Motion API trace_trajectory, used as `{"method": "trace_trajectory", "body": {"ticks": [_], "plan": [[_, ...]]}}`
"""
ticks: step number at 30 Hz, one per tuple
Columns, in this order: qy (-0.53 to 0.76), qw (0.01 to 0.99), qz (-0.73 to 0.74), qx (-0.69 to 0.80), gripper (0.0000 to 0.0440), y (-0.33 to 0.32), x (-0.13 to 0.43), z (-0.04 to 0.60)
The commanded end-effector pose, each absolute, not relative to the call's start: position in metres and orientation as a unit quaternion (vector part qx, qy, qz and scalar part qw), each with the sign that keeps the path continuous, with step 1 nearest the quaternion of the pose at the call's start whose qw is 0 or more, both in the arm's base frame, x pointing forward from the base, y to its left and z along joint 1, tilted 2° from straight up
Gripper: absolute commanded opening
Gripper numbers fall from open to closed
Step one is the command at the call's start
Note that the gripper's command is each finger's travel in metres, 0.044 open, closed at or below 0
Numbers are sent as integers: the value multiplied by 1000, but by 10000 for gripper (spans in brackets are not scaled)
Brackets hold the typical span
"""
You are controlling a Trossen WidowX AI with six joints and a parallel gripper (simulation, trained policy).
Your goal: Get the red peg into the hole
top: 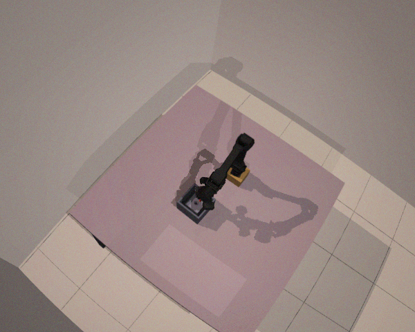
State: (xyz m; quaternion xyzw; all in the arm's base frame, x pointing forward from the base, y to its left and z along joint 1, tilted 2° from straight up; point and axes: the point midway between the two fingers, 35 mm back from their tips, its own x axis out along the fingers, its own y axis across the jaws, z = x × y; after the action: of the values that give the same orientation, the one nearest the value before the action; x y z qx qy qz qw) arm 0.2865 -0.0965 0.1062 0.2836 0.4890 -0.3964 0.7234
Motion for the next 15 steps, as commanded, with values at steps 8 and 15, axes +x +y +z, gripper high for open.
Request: {"method": "trace_trajectory", "body": {"ticks": [8, 15], "plan": [[497, 708, -400, 302, 5, -114, 298, 87], [516, 697, -401, 296, 38, -119, 299, 66]]}}
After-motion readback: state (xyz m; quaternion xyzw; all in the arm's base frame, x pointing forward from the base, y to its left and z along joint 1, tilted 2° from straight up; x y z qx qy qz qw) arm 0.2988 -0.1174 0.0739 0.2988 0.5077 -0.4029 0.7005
